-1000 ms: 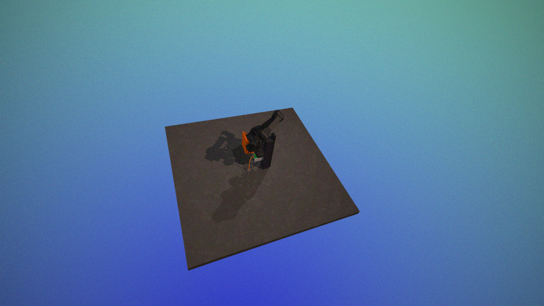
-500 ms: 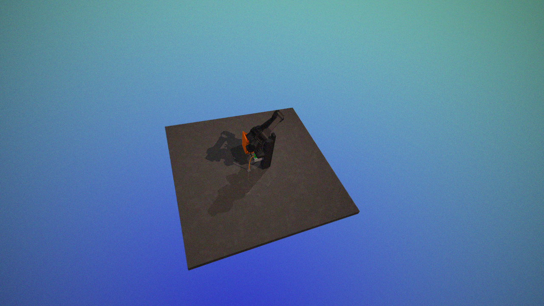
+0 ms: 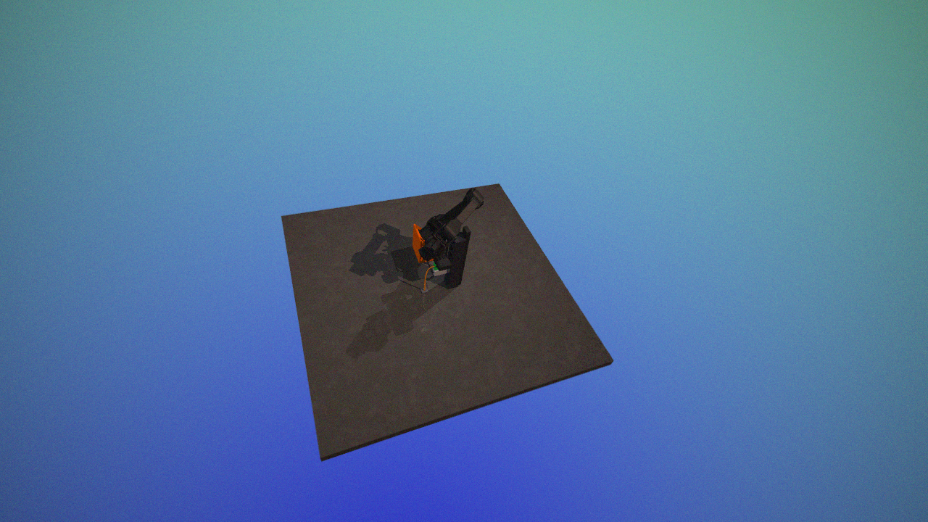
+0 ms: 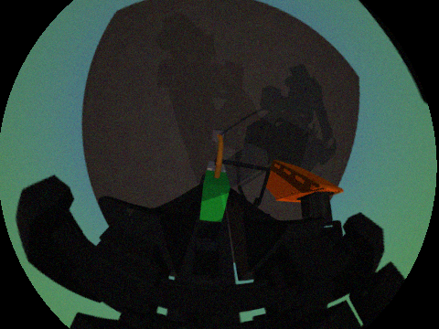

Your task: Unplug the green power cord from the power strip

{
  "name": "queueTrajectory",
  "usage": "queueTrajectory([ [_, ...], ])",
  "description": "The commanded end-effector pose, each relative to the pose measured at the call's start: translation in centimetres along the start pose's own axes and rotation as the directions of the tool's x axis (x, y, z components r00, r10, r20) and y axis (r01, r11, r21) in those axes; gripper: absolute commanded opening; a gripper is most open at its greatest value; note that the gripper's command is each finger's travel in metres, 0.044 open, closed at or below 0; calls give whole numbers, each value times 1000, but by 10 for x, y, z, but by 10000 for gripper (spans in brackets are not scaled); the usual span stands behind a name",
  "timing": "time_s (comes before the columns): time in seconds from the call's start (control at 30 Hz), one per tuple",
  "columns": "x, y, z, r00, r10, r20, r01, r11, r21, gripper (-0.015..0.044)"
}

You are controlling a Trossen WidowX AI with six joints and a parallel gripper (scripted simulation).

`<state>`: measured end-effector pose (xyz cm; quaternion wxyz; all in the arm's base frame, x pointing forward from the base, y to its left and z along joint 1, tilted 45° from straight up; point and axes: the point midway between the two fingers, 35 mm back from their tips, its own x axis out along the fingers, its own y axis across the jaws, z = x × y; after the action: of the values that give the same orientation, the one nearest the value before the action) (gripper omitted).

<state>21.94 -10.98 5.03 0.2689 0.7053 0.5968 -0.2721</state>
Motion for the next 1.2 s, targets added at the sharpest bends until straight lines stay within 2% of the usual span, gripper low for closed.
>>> queueTrajectory([
  [0.0, -2, 1, 17, 1000, 2, 22, -2, 1000, -1, 0],
  [0.57, -5, 1, 44, 1000, 4, 24, -4, 1000, 0, 0],
  [1.0, -3, 1, 35, 1000, 6, 21, -6, 1000, 1, 341],
  [1.1, -7, 2, 47, 1000, 6, 22, -6, 1000, 1, 420],
  [1.17, -11, 2, 63, 1000, 6, 24, -6, 1000, 1, 440],
])
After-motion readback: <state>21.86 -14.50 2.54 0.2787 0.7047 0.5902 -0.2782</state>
